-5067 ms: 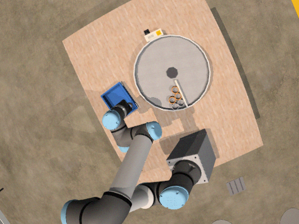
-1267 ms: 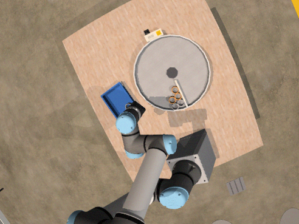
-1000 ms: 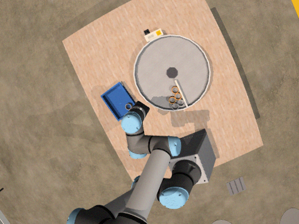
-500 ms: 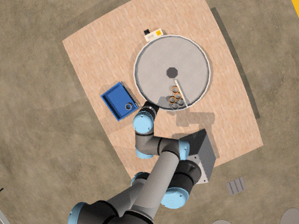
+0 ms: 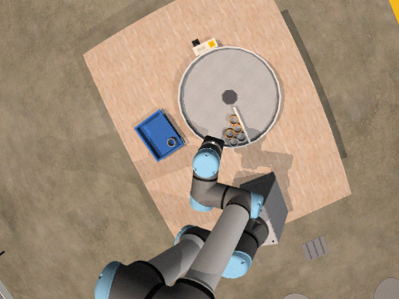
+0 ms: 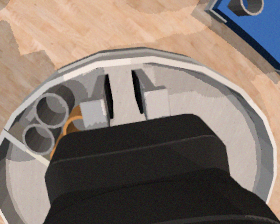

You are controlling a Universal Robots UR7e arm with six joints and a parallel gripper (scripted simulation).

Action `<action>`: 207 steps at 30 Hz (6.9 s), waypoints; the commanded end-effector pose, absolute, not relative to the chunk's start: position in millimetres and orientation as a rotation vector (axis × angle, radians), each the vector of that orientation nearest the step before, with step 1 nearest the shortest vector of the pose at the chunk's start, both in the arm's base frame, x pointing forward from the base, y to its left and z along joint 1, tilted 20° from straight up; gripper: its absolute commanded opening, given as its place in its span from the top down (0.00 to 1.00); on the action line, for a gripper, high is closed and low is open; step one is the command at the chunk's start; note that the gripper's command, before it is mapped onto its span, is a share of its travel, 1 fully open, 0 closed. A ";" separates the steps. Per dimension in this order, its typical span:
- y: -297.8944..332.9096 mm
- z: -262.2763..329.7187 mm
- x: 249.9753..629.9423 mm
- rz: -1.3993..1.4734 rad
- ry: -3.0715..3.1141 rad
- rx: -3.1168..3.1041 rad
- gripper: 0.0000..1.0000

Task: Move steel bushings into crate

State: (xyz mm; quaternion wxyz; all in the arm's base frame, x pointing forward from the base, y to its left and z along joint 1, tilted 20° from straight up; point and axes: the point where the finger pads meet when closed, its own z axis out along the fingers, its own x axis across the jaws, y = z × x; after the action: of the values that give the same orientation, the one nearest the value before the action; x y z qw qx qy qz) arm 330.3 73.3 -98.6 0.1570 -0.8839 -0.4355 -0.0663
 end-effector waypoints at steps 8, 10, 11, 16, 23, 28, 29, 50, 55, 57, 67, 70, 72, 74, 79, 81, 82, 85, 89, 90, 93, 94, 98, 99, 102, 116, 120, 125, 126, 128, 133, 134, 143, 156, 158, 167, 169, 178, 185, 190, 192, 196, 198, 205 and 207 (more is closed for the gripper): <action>48.1 -108.4 320.5 -0.216 -1.353 -2.477 0.55; 29.5 -115.8 312.7 -0.230 -1.432 -2.436 0.55; 20.2 -119.5 308.7 -0.237 -1.471 -2.415 0.55; 20.2 -119.5 308.7 -0.237 -1.471 -2.415 0.55; 20.2 -119.5 308.7 -0.237 -1.471 -2.415 0.55; 12.6 -123.2 309.4 -0.249 -1.497 -2.395 0.55; 12.6 -123.2 309.4 -0.249 -1.497 -2.395 0.55; 17.8 -136.9 309.2 -0.249 -1.496 -2.396 0.55; 17.8 -136.9 309.2 -0.249 -1.496 -2.396 0.55; 17.8 -136.9 309.2 -0.249 -1.496 -2.396 0.55; 22.7 -150.2 308.9 -0.249 -1.497 -2.395 0.55; 22.7 -150.2 308.9 -0.249 -1.497 -2.395 0.55; 22.7 -150.2 308.9 -0.249 -1.497 -2.395 0.55; 22.7 -150.2 308.9 -0.249 -1.497 -2.395 0.55; 27.5 -163.6 308.7 -0.249 -1.497 -2.395 0.55; 27.5 -163.6 308.7 -0.249 -1.497 -2.395 0.55; 27.5 -163.6 308.7 -0.249 -1.497 -2.395 0.55; 27.5 -163.6 308.7 -0.249 -1.497 -2.395 0.55; 27.5 -163.6 308.7 -0.249 -1.497 -2.395 0.55; 27.5 -163.6 308.7 -0.249 -1.497 -2.395 0.55; 27.6 -163.7 308.7 -0.249 -1.497 -2.395 0.55; 27.7 -163.9 308.7 -0.249 -1.497 -2.395 0.55; 27.8 -164.5 308.7 -0.249 -1.497 -2.395 0.55; 27.8 -164.5 308.7 -0.249 -1.497 -2.395 0.55; 27.8 -164.5 308.7 -0.249 -1.497 -2.395 0.55; 29.4 -168.7 308.7 -0.249 -1.497 -2.395 0.55; 29.4 -168.7 308.7 -0.249 -1.497 -2.395 0.55; 29.4 -168.7 308.7 -0.249 -1.497 -2.395 0.55; 29.6 -169.4 308.6 -0.249 -1.497 -2.395 0.55; 30.3 -171.1 308.6 -0.249 -1.497 -2.395 0.55; 30.9 -172.8 308.6 -0.249 -1.497 -2.395 0.55; 30.9 -172.8 308.6 -0.249 -1.497 -2.395 0.55; 31.2 -173.5 308.6 -0.249 -1.497 -2.395 0.55; 32.4 -176.9 308.5 -0.249 -1.497 -2.395 0.55; 32.4 -176.9 308.5 -0.249 -1.497 -2.395 0.55; 33.9 -181.0 308.5 -0.249 -1.497 -2.395 0.55; 33.9 -181.0 308.5 -0.249 -1.497 -2.395 0.55; 34.5 -182.6 308.4 -0.249 -1.497 -2.395 0.55; 35.4 -185.1 308.4 -0.249 -1.497 -2.395 0.55; 35.4 -185.1 308.4 -0.249 -1.497 -2.395 0.55; 35.4 -185.1 308.4 -0.249 -1.497 -2.395 0.55; 36.3 -187.5 308.4 -0.249 -1.497 -2.395 0.55; 36.9 -189.2 308.3 -0.249 -1.497 -2.395 0.55; 36.9 -189.2 308.3 -0.249 -1.497 -2.395 0.55; 36.9 -189.2 308.3 -0.249 -1.497 -2.395 0.55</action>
State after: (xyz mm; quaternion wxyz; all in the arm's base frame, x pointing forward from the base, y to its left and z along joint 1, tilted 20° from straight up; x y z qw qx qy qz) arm 308.0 37.1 -189.1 0.1531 -0.8347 -0.5218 -0.0866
